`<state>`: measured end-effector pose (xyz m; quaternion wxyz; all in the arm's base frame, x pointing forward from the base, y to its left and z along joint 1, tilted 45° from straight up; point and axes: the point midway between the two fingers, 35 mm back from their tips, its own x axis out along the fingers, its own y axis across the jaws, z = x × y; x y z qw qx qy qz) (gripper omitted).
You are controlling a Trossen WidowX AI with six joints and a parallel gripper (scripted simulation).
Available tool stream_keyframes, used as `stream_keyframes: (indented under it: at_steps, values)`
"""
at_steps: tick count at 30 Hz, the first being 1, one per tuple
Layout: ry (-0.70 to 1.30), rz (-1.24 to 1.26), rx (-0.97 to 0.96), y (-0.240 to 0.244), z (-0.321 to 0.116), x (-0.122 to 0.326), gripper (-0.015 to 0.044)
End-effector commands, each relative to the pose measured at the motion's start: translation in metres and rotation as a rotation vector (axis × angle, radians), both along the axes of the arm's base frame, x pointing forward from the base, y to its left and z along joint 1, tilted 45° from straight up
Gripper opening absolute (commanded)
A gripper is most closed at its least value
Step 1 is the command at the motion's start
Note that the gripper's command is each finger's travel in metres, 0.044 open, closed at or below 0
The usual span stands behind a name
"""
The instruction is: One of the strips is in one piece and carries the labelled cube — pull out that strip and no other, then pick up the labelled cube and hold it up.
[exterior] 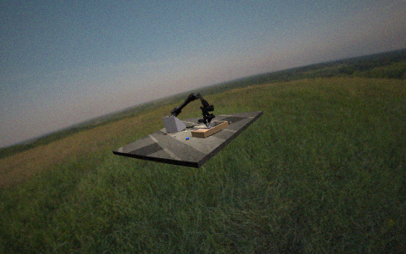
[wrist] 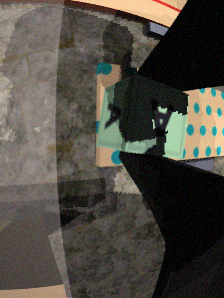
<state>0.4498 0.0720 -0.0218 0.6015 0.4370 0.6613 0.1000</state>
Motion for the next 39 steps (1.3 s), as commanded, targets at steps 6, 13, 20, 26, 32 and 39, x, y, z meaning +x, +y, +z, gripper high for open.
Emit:
stream_keyframes:
  at_steps: [6,13,20,26,32,39]
  values:
    - [-0.001,0.000,0.000,-0.001,0.001,0.000,0.0026]
    - [0.002,-0.001,0.000,-0.013,0.009,-0.023,0.0000]
    - [0.005,-0.003,0.001,-0.025,0.017,-0.050,0.0000]
    - [0.007,-0.004,0.002,-0.030,0.021,-0.065,0.0000]
    - [0.008,-0.004,0.002,-0.031,0.018,-0.082,0.0000]
    - [0.010,-0.004,0.002,-0.030,0.015,-0.107,0.0000]
